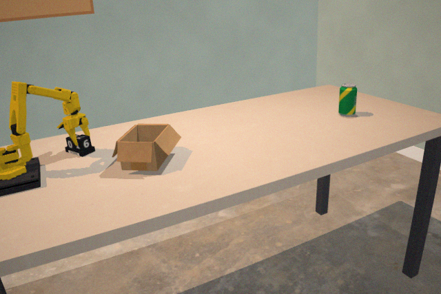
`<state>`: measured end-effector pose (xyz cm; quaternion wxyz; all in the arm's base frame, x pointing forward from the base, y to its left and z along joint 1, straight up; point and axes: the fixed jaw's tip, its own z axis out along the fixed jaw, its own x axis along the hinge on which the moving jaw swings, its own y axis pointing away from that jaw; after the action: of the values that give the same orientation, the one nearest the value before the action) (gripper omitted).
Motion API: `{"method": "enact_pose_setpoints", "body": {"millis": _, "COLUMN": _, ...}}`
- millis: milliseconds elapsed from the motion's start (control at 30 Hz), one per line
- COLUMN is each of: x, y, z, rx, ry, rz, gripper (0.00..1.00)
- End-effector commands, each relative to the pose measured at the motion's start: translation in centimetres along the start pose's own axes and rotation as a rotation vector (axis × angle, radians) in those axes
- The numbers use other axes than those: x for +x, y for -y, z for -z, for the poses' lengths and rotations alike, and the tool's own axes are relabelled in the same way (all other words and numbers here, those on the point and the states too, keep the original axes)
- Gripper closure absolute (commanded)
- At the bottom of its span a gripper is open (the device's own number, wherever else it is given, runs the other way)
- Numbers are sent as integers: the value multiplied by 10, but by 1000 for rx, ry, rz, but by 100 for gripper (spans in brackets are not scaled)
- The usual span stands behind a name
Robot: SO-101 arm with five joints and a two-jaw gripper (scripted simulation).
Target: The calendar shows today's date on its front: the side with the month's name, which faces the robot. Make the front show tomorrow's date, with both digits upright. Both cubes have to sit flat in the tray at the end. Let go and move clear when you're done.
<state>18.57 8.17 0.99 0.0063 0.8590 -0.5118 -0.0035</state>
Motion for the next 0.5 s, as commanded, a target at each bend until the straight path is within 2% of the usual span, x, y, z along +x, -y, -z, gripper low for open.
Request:
{"method": "enact_pose_setpoints", "body": {"millis": 0, "x": 1, "y": 2, "z": 4, "rx": 13, "ry": 1, "rz": -14, "gripper": 100}}
{"method": "enact_pose_setpoints", "body": {"millis": 467, "x": 1, "y": 3, "z": 6, "rx": 13, "ry": 1, "rz": -15, "gripper": 100}}
